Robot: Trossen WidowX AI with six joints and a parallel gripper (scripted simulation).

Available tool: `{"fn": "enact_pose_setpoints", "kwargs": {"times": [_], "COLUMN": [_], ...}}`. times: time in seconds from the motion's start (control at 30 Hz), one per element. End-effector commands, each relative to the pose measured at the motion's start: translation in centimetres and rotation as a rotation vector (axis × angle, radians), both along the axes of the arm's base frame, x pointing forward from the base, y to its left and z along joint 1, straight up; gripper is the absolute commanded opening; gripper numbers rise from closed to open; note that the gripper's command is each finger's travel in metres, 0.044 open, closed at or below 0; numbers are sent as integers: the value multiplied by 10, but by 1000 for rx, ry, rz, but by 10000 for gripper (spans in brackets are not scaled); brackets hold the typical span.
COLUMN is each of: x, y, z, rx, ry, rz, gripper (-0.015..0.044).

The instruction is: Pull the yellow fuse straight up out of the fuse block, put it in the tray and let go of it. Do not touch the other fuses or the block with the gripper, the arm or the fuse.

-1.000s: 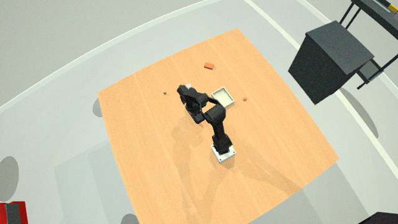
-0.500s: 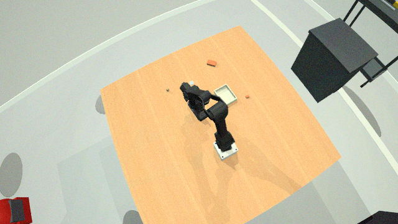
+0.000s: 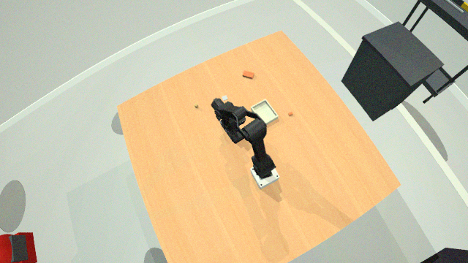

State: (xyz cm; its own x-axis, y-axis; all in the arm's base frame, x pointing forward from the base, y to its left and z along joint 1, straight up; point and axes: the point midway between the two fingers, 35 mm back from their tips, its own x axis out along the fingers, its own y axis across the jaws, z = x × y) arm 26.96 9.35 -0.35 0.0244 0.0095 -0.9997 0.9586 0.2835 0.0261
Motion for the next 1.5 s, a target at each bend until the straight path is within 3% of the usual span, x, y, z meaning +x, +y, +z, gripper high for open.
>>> {"fn": "enact_pose_setpoints", "kwargs": {"times": [0.0,0.43,1.47], "x": [-1,0,0], "y": [-1,0,0], "z": [-1,0,13], "rx": [-5,0,-2], "ry": [0,1,1], "rz": [-5,0,-2], "gripper": [70,0,0]}}
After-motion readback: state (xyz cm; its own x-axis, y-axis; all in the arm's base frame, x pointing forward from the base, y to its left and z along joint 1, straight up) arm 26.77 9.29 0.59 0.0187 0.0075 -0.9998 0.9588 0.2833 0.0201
